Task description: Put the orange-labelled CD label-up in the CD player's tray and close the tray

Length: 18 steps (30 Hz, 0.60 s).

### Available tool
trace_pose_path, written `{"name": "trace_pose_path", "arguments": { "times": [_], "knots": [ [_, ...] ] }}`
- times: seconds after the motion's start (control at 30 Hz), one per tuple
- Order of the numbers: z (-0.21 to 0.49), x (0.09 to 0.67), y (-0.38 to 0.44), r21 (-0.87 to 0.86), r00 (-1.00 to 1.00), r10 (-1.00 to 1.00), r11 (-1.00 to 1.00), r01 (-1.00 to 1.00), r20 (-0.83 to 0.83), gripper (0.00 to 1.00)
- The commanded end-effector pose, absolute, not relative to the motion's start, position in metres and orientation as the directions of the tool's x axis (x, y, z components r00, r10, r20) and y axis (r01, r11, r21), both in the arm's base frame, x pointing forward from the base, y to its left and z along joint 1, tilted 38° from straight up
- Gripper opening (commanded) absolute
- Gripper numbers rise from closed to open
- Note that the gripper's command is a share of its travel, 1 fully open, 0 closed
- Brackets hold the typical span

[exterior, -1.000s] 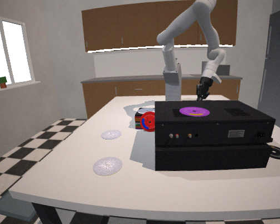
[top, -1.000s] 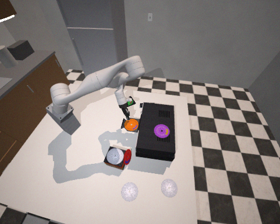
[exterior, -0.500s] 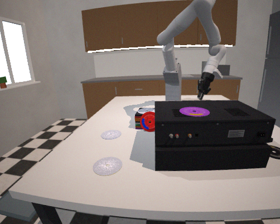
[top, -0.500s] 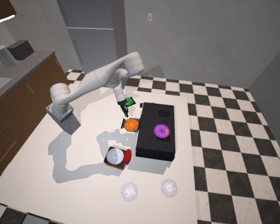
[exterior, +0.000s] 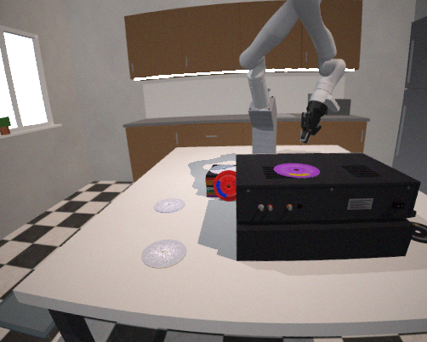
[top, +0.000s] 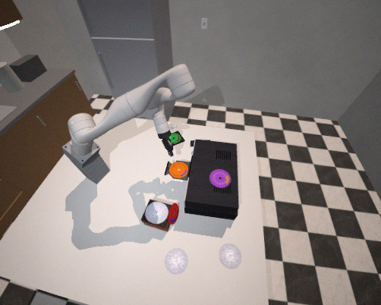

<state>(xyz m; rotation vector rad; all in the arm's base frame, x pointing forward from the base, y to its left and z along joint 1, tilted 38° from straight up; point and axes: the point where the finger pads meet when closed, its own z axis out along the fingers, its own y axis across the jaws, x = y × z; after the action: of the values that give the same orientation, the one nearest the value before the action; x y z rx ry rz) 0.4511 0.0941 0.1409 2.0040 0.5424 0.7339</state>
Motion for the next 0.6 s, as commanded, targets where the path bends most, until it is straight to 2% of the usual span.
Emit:
{"name": "trace_pose_path", "arguments": {
  "times": [0.0,0.57],
  "knots": [
    [0.1739,0.4365,0.11,0.858,0.711,0.632,-0.507,0.079,0.308,0.24],
    [0.1822,0.4306,0.1127,0.858,0.711,0.632,-0.507,0.079,0.308,0.24]
  ]
}}
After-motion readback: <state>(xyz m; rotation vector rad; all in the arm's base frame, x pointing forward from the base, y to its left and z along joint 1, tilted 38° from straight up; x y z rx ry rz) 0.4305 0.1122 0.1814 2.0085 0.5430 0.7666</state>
